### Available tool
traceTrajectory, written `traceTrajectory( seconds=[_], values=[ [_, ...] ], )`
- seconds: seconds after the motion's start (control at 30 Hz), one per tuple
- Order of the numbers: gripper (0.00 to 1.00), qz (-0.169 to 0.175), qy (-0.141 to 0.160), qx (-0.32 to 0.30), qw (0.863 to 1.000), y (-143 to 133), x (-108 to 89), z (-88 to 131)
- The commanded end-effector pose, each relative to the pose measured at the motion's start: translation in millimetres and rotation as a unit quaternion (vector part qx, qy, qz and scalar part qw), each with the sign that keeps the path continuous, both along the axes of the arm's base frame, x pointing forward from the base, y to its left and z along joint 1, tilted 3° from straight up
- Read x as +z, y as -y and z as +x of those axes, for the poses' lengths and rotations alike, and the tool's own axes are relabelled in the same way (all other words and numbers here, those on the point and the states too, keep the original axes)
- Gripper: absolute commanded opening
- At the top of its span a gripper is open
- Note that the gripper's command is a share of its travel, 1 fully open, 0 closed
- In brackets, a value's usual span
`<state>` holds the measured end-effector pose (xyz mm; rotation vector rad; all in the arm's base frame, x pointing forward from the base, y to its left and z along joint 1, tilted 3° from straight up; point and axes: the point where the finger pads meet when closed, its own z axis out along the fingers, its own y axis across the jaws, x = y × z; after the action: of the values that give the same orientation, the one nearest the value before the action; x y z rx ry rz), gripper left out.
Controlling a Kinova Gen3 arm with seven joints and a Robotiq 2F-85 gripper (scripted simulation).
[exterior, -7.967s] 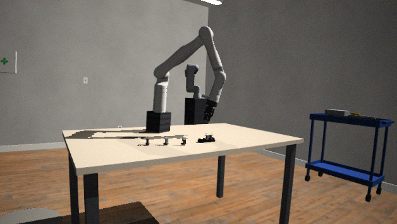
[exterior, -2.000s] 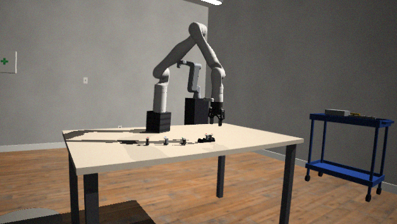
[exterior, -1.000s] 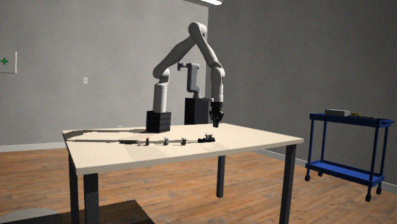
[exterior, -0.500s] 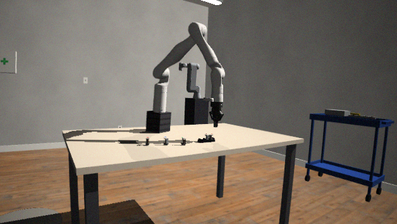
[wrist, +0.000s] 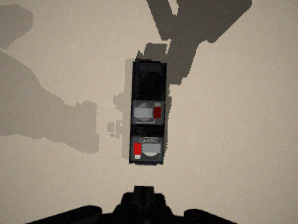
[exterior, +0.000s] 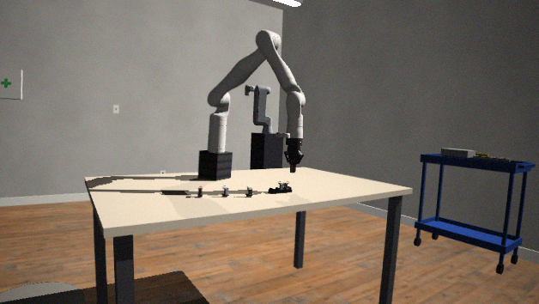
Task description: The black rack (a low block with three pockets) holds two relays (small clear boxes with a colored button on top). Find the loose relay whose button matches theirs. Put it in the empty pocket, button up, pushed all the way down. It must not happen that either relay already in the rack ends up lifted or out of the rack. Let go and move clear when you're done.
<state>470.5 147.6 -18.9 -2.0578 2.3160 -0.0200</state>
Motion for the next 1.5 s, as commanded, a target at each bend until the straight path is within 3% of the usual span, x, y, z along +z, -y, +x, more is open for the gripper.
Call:
traceTrajectory(
  seconds=[0.0,0.9,1.13,1.33,1.4,1.47],
  values=[
    [0.00,0.000,0.001,0.000,1.000,-0.2,0.9,0.6],
    [0.00,0.000,0.000,-0.011,1.000,5.7,0.6,2.8],
    [0.00,0.003,-0.005,-0.136,0.991,73.4,-2.4,22.5],
    [0.00,0.006,-0.009,-0.243,0.970,134.8,-4.7,32.2],
    [0.00,0.006,-0.009,-0.243,0.970,134.8,-4.7,32.2],
    [0.00,0.008,-0.011,-0.300,0.954,168.2,-5.8,34.5]
  ],
)
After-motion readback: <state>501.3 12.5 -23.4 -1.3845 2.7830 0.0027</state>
